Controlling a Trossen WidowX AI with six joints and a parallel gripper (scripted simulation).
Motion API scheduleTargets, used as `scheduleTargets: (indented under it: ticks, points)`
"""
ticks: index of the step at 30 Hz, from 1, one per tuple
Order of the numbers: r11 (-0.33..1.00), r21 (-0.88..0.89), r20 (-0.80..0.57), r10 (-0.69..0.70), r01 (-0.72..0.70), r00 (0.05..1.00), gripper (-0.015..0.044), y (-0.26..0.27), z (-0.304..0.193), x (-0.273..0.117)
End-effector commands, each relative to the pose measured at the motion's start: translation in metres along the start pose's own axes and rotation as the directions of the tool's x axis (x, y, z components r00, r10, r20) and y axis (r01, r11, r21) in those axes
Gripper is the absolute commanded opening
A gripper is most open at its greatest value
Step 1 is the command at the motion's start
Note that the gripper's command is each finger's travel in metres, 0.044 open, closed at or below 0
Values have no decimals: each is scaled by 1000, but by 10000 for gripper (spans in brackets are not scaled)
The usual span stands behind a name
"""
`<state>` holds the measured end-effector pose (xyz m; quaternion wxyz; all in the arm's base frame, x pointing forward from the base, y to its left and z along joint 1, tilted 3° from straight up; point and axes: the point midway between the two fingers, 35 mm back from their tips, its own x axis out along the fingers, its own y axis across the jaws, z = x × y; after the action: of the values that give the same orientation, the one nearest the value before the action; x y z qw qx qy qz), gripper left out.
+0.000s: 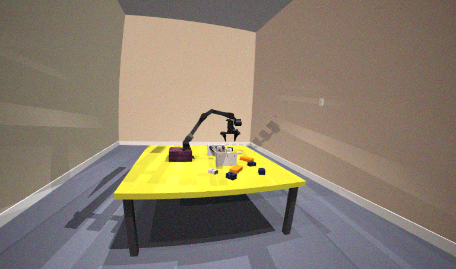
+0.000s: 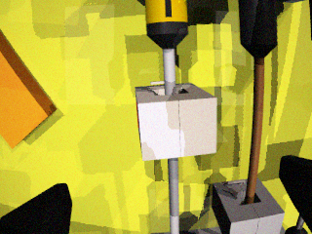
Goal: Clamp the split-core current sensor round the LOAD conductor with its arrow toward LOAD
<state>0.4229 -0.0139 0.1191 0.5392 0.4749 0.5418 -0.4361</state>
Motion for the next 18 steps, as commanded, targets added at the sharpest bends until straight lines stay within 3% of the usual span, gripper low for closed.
scheduleTargets:
  ticks: [1,5,10,14,18]
  points:
    - [986,-164,-64,-31,20,997,440,-11,10,13]
    - [890,-454,-164,-26,-52,986,440,-21,26,18]
    - [651,-727,-285,4,-219,959,440,-34,46,22]
    - [407,-840,-374,48,-360,926,440,-44,61,23]
    - [272,-858,-429,86,-435,899,440,-51,71,23]
